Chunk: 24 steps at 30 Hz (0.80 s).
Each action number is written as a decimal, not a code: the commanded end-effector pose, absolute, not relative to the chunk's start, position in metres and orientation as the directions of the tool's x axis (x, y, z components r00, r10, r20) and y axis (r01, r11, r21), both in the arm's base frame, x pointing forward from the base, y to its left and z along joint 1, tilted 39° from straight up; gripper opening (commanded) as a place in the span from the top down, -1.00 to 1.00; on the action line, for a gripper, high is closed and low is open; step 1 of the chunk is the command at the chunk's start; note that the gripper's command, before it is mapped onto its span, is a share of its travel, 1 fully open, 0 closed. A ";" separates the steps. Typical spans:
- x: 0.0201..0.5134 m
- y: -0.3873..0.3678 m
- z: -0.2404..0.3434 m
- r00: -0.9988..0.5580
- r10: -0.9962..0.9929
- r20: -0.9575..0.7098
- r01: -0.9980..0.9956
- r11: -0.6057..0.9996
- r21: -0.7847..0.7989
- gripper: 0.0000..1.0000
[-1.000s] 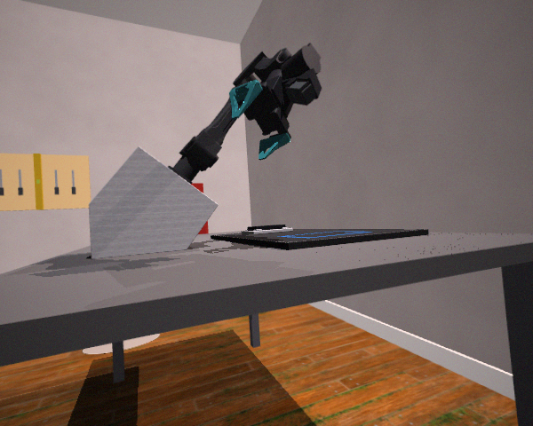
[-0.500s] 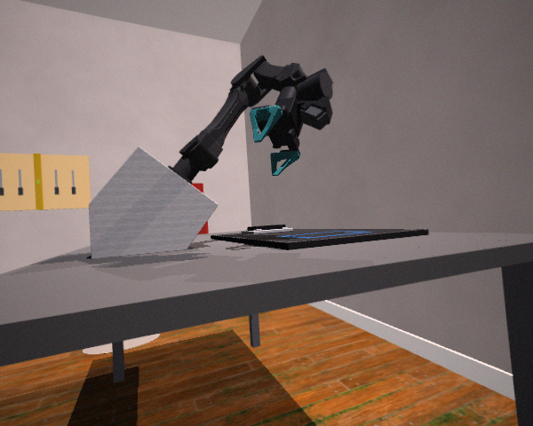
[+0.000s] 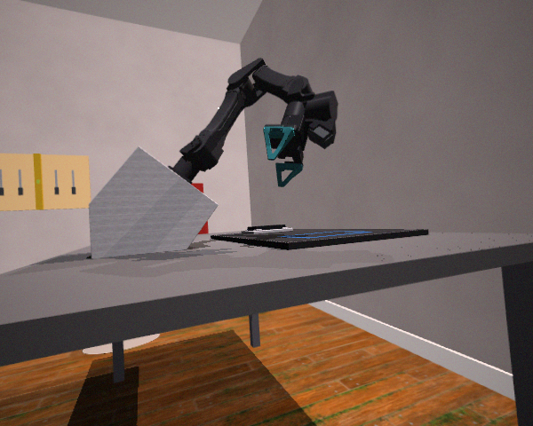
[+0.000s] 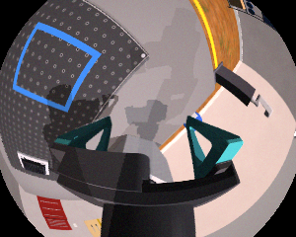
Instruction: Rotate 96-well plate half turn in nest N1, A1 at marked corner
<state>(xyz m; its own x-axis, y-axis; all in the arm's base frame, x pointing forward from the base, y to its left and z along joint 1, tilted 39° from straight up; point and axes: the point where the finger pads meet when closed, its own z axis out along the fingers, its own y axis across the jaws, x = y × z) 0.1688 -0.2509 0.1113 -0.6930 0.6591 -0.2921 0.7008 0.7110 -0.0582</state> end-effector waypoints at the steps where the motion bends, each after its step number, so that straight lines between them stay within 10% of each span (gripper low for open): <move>1: 0.173 -0.242 0.118 -0.682 0.667 -0.299 0.712 0.700 -0.061 -1.00; 24: 0.213 -0.151 0.130 -0.851 0.458 -0.256 0.482 0.875 -0.035 -1.00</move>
